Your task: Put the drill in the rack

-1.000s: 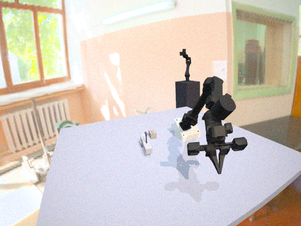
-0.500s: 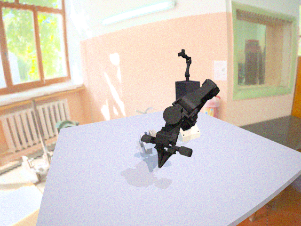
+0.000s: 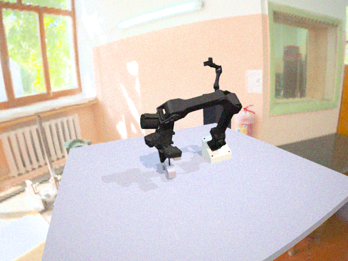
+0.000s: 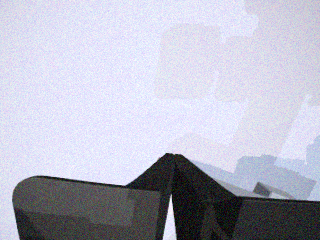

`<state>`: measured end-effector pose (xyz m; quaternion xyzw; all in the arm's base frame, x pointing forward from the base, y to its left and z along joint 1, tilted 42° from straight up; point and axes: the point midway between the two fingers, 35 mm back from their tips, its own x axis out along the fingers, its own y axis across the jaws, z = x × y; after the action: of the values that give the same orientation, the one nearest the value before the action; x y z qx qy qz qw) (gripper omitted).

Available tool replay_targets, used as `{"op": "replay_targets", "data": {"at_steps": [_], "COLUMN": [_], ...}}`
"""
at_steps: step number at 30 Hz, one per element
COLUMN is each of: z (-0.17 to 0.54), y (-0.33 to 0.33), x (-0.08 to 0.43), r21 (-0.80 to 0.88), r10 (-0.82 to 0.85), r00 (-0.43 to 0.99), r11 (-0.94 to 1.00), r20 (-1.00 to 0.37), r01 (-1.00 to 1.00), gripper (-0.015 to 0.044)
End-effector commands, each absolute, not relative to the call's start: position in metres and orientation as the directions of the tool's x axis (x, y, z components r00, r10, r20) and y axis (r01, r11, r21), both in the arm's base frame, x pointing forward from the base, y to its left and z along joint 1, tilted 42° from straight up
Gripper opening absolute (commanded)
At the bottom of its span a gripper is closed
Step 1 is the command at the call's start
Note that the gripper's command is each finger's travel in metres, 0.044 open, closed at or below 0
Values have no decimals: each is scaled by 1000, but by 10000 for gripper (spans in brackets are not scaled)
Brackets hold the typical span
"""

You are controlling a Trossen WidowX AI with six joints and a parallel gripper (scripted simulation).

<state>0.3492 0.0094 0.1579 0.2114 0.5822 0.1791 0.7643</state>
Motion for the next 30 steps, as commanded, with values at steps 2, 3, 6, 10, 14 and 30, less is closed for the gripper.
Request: {"op": "replay_targets", "data": {"at_steps": [2, 3, 6, 10, 14, 30], "z": [125, 122, 120, 120, 119, 109], "y": [-38, -44, -49, -49, -47, -37], "x": [303, 296, 290, 290, 292, 290], "r21": [630, 644, 654, 654, 649, 655], "r10": [617, 635, 651, 651, 643, 651], "r00": [133, 122, 115, 115, 119, 115], "r11": [749, 727, 707, 707, 714, 707], "r20": [-776, -763, -751, -751, -757, -750], "r01": [206, 241, 268, 268, 264, 268], "gripper": [0, 0, 0, 0, 0, 0]}}
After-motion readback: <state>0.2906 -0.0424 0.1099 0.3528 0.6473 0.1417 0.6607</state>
